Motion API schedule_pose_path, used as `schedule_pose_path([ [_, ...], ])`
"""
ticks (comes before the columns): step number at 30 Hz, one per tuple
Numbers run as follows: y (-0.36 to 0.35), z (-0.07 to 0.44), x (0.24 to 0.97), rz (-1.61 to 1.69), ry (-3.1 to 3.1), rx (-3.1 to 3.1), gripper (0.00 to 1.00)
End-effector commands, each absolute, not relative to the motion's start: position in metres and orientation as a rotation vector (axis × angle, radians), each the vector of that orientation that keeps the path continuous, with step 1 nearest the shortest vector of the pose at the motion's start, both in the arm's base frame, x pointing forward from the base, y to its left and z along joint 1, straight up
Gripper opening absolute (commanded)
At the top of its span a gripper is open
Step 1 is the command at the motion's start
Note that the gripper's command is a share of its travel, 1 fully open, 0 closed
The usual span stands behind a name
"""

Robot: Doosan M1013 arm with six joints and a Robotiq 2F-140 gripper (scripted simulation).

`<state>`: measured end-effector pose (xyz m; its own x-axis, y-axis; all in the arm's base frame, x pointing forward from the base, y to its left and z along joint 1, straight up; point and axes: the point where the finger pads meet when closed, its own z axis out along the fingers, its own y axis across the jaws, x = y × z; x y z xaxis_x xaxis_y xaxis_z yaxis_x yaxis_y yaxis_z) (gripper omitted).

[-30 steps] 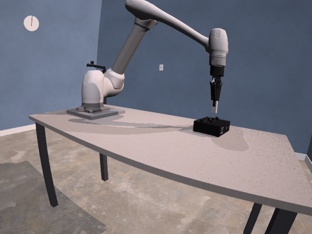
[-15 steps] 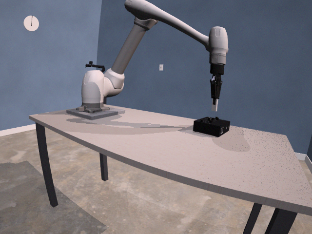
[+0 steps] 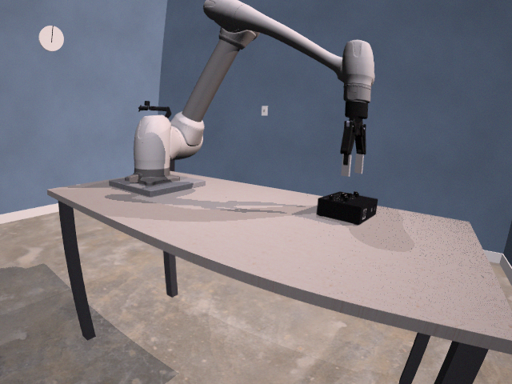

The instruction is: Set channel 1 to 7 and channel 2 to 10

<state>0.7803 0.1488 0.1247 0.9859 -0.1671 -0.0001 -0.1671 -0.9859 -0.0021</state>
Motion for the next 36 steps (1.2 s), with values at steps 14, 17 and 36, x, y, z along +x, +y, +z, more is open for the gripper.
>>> schedule_pose_path([
  [14,0.149,0.175,0.78,0.0,0.263,-3.128,1.0],
  [17,0.149,0.176,0.78,0.0,0.263,-3.128,1.0],
  [36,0.149,0.178,0.78,0.0,0.263,-3.128,1.0],
])
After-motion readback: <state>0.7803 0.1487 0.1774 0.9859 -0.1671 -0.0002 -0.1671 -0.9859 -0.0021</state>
